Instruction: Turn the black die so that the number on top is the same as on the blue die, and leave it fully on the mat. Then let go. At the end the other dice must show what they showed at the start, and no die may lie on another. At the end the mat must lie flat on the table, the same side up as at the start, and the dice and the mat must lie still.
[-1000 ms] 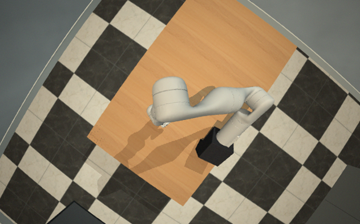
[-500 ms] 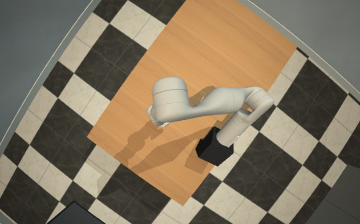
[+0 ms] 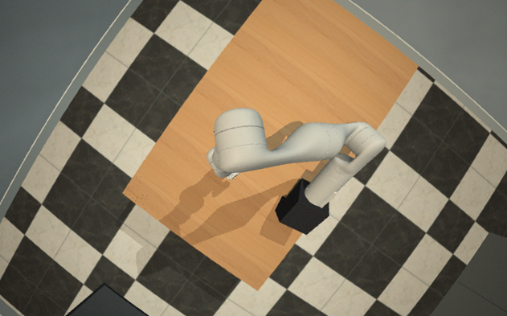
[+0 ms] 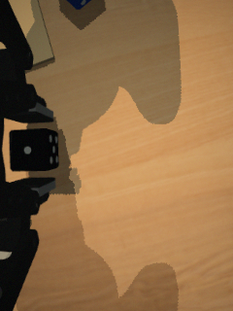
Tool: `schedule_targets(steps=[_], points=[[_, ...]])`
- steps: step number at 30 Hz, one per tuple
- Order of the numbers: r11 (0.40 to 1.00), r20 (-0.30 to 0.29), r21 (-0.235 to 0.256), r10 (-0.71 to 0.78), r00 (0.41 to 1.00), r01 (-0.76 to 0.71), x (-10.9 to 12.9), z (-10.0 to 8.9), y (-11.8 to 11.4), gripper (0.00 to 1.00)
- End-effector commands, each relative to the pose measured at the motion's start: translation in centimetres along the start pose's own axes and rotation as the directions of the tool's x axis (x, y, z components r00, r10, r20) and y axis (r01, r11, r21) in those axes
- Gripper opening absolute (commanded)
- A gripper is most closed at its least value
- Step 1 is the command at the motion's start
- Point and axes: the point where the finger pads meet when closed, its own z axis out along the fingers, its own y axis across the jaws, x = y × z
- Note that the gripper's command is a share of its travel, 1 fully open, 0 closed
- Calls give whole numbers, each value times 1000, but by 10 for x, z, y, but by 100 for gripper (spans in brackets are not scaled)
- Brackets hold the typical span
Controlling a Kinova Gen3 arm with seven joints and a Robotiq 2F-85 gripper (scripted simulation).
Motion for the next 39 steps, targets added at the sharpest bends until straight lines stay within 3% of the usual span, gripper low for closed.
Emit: schedule_targets(steps=[1,35,39], points=[[1000,1,-1,0,1000,0,0,-1,1,21],[1000,1,-1,0,1000,0,0,-1,1,21],[1000,1,-1,0,1000,0,0,-8,1,21]])
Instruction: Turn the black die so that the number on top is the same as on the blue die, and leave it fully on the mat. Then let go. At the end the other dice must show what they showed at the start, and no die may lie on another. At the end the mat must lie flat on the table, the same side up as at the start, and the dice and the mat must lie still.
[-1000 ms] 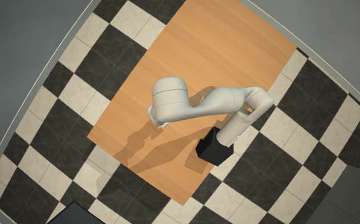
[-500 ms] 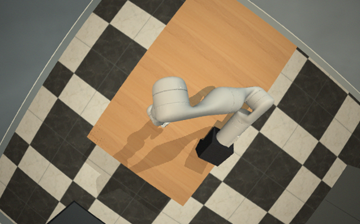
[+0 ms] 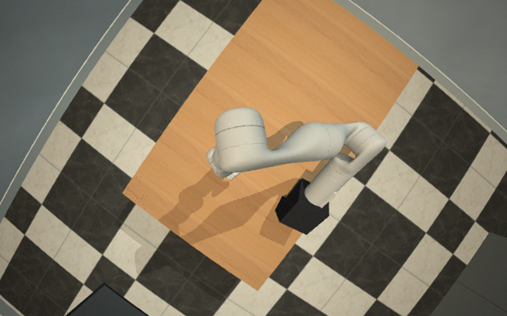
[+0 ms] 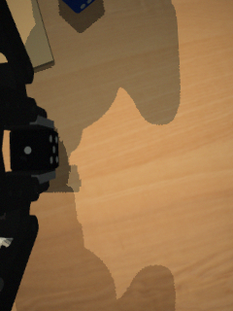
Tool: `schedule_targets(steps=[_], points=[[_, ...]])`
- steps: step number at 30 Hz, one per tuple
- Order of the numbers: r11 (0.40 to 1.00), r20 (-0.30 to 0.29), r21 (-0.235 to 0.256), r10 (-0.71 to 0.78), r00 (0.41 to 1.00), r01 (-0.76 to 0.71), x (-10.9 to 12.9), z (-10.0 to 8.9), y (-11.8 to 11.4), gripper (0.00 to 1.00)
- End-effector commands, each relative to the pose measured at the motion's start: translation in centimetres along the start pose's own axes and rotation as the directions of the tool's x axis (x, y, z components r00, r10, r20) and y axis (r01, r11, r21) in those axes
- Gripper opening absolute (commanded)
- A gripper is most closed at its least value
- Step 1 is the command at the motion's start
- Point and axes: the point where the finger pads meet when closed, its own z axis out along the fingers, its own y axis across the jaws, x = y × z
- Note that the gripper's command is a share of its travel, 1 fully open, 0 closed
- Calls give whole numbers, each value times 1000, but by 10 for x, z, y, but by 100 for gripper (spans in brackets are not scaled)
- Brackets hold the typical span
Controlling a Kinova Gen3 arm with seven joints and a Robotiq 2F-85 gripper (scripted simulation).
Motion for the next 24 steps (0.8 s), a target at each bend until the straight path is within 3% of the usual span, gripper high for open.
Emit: schedule_targets(steps=[1,4,15,24], points=[[1000,3,-6,1,1000,-1,-1,-10,2,21],[1000,3,-6,1,1000,-1,-1,-16,2,21],[1000,3,-6,1,1000,-1,-1,-89,1,21],[1000,3,-6,1,1000,-1,-1,-99,1,21]])
